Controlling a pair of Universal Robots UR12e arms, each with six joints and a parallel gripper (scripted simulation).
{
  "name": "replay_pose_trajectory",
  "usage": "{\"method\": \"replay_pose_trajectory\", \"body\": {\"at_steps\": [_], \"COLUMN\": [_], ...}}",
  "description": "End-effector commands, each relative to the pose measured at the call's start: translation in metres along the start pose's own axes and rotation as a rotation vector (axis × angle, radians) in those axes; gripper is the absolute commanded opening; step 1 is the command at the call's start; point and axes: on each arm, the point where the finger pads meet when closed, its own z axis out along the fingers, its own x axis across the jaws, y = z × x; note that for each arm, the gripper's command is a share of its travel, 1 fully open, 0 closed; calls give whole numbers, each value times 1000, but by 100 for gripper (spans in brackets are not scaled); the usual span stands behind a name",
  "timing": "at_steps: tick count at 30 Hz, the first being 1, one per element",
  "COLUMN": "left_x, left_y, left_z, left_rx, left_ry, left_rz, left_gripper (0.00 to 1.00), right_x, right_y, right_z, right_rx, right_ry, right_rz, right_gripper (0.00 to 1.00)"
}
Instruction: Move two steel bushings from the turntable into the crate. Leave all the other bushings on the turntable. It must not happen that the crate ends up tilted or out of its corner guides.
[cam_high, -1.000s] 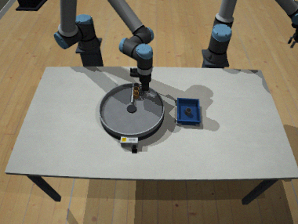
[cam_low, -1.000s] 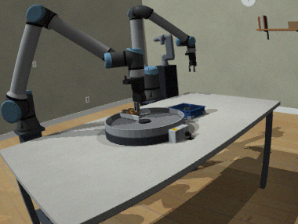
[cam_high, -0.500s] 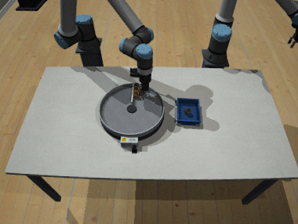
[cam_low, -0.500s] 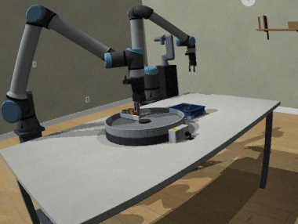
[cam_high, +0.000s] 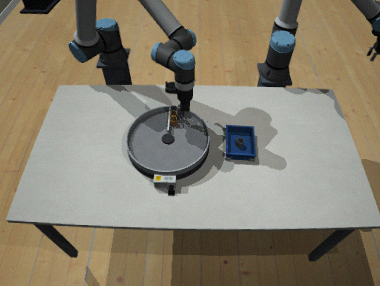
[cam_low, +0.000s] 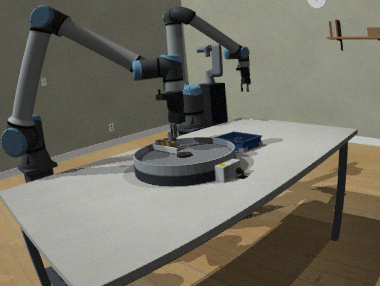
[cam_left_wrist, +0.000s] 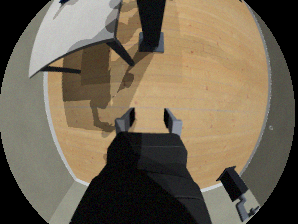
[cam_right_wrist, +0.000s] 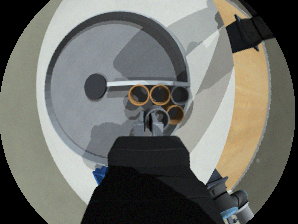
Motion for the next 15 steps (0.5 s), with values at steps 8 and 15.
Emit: {"method": "replay_pose_trajectory", "body": {"at_steps": [8, 15], "left_x": [0, 0], "left_y": [1, 1], "left_z": [-1, -1], "left_rx": [-2, -2], "left_ry": [0, 0], "left_rz": [0, 0], "left_gripper": [100, 100], "right_x": [0, 0], "right_y": [0, 0], "right_z": [-36, -37], "right_rx": [-1, -1], "right_ry": [-1, -1], "right_rz": [0, 0], "right_gripper": [0, 0]}}
